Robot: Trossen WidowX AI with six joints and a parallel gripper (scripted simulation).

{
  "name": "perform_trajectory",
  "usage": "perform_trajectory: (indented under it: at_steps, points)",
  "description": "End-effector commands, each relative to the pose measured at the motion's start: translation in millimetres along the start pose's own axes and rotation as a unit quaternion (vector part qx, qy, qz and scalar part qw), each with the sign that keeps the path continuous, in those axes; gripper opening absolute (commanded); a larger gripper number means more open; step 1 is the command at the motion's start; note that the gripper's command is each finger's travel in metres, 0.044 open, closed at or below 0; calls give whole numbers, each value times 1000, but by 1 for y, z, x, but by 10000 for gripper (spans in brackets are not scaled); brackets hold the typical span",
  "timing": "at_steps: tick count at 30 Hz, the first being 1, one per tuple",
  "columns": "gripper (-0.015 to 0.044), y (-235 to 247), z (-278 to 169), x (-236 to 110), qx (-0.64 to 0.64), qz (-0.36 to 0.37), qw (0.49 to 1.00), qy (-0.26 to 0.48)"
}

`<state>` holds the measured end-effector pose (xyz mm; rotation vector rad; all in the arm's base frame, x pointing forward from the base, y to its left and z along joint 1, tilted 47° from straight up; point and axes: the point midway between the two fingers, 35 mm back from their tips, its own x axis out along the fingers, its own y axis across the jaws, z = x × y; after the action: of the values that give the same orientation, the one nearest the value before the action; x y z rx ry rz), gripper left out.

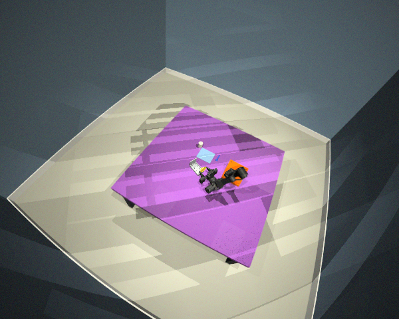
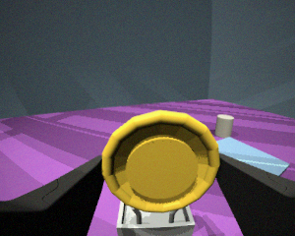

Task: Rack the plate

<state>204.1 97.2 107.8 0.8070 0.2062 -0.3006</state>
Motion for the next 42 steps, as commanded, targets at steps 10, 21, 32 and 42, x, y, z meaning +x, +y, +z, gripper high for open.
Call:
perform_trajectory:
  at_steps: [10,21,32,42]
  points:
    - [0,0,-2,0,6,7,1000,-9]
    - [0,1,-20,11,7,7,1000,-8]
    - [0,1,-28,27,11,8,1000,-9]
    - [0,-1,-28,39,13,9,1000,-10]
